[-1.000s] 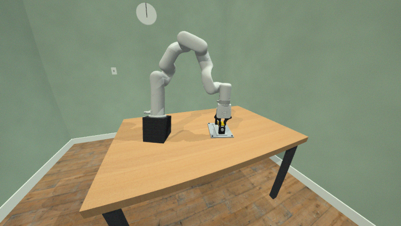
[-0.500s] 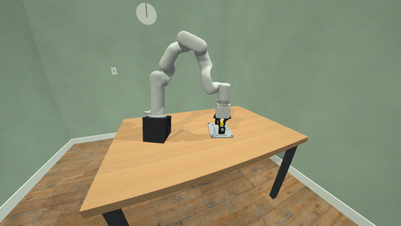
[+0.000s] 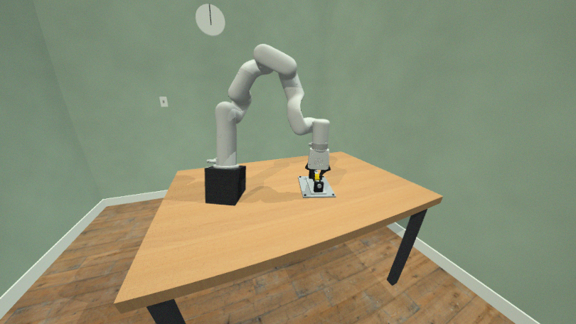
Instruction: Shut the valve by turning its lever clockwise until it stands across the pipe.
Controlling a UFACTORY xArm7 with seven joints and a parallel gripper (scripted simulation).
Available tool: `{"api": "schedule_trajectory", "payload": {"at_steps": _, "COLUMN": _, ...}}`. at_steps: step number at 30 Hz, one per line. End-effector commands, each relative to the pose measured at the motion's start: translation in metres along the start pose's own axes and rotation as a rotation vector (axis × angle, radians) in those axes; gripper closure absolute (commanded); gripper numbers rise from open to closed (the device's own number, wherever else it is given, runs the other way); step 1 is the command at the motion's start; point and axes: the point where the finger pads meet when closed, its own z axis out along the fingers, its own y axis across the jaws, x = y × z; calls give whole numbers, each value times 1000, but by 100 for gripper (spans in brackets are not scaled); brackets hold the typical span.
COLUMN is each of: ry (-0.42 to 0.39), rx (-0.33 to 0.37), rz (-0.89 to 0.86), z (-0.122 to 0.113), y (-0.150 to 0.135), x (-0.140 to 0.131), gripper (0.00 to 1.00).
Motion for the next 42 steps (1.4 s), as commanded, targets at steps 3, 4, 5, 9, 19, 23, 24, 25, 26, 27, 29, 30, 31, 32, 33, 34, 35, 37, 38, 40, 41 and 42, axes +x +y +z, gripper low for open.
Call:
{"api": "schedule_trajectory", "payload": {"at_steps": 3, "ry": 1, "rx": 1, "rz": 42, "z": -1, "y": -4, "x": 0, "gripper": 100}}
{"api": "schedule_trajectory", "payload": {"at_steps": 4, "ry": 1, "rx": 1, "rz": 53, "z": -1, "y": -5, "x": 0, "gripper": 100}}
{"api": "schedule_trajectory", "payload": {"at_steps": 5, "ry": 1, "rx": 1, "rz": 65, "z": -1, "y": -6, "x": 0, "gripper": 100}}
{"api": "schedule_trajectory", "payload": {"at_steps": 9, "ry": 1, "rx": 1, "rz": 79, "z": -1, "y": -7, "x": 0, "gripper": 100}}
{"api": "schedule_trajectory", "payload": {"at_steps": 19, "ry": 1, "rx": 1, "rz": 133, "z": -1, "y": -11, "x": 0, "gripper": 100}}
{"api": "schedule_trajectory", "payload": {"at_steps": 23, "ry": 1, "rx": 1, "rz": 158, "z": -1, "y": -13, "x": 1, "gripper": 100}}
{"api": "schedule_trajectory", "payload": {"at_steps": 24, "ry": 1, "rx": 1, "rz": 158, "z": -1, "y": -13, "x": 1, "gripper": 100}}
{"api": "schedule_trajectory", "payload": {"at_steps": 25, "ry": 1, "rx": 1, "rz": 170, "z": -1, "y": -14, "x": 1, "gripper": 100}}
{"api": "schedule_trajectory", "payload": {"at_steps": 26, "ry": 1, "rx": 1, "rz": 179, "z": -1, "y": -15, "x": 1, "gripper": 100}}
{"api": "schedule_trajectory", "payload": {"at_steps": 27, "ry": 1, "rx": 1, "rz": 184, "z": -1, "y": -15, "x": 1, "gripper": 100}}
{"api": "schedule_trajectory", "payload": {"at_steps": 29, "ry": 1, "rx": 1, "rz": 185, "z": -1, "y": -15, "x": 1, "gripper": 100}}
{"api": "schedule_trajectory", "payload": {"at_steps": 30, "ry": 1, "rx": 1, "rz": 190, "z": -1, "y": -15, "x": 1, "gripper": 100}}
{"api": "schedule_trajectory", "payload": {"at_steps": 31, "ry": 1, "rx": 1, "rz": 199, "z": -1, "y": -16, "x": 1, "gripper": 100}}
{"api": "schedule_trajectory", "payload": {"at_steps": 32, "ry": 1, "rx": 1, "rz": 211, "z": -1, "y": -17, "x": 1, "gripper": 100}}
{"api": "schedule_trajectory", "payload": {"at_steps": 33, "ry": 1, "rx": 1, "rz": 222, "z": -1, "y": -18, "x": 2, "gripper": 100}}
{"api": "schedule_trajectory", "payload": {"at_steps": 34, "ry": 1, "rx": 1, "rz": 231, "z": -1, "y": -19, "x": 2, "gripper": 100}}
{"api": "schedule_trajectory", "payload": {"at_steps": 35, "ry": 1, "rx": 1, "rz": 236, "z": -1, "y": -19, "x": 2, "gripper": 100}}
{"api": "schedule_trajectory", "payload": {"at_steps": 37, "ry": 1, "rx": 1, "rz": 238, "z": -1, "y": -19, "x": 2, "gripper": 100}}
{"api": "schedule_trajectory", "payload": {"at_steps": 38, "ry": 1, "rx": 1, "rz": 242, "z": -1, "y": -19, "x": 2, "gripper": 100}}
{"api": "schedule_trajectory", "payload": {"at_steps": 40, "ry": 1, "rx": 1, "rz": 251, "z": -1, "y": -20, "x": 2, "gripper": 100}}
{"api": "schedule_trajectory", "payload": {"at_steps": 41, "ry": 1, "rx": 1, "rz": 251, "z": -1, "y": -20, "x": 2, "gripper": 100}}
{"api": "schedule_trajectory", "payload": {"at_steps": 42, "ry": 1, "rx": 1, "rz": 263, "z": -1, "y": -21, "x": 2, "gripper": 100}}
